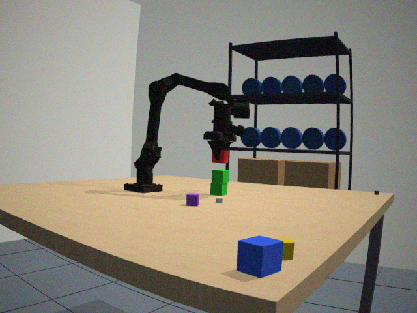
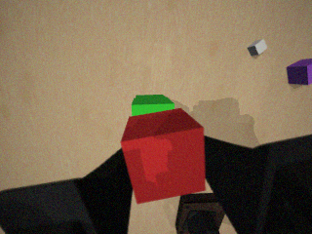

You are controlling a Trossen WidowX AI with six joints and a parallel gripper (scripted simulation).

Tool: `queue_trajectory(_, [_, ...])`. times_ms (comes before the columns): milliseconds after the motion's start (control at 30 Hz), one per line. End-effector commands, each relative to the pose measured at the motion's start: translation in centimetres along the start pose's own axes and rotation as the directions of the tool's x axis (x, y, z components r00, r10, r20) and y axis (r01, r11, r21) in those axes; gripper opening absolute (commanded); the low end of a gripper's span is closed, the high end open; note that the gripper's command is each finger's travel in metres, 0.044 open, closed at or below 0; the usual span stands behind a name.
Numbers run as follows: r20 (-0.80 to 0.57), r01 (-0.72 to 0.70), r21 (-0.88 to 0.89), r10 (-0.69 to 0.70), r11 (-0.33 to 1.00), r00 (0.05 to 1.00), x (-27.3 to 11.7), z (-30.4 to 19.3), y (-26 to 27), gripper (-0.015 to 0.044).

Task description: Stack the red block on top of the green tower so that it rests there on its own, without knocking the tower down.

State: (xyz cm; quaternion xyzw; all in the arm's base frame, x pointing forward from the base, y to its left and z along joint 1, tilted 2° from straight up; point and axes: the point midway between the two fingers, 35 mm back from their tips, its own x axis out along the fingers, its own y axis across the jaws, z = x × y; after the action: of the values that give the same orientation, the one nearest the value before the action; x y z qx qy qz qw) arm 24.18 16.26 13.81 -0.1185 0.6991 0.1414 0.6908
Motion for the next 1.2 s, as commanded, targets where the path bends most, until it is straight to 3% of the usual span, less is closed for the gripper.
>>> queue_trajectory(0, [0.005,-0.006,0.006,0.006,1.000,1.000,0.5,0.2,0.2,0.0000])
queue_trajectory(200, [0.005,-0.006,0.006,0.006,1.000,1.000,2.6,0.2,0.3,0.0000])
queue_trajectory(1100, [0.005,-0.006,0.006,0.006,1.000,1.000,2.6,0.2,0.3,0.0000])
queue_trajectory(1167, [0.005,-0.001,0.000,0.001,1.000,1.000,2.6,0.2,0.2,0.0052])
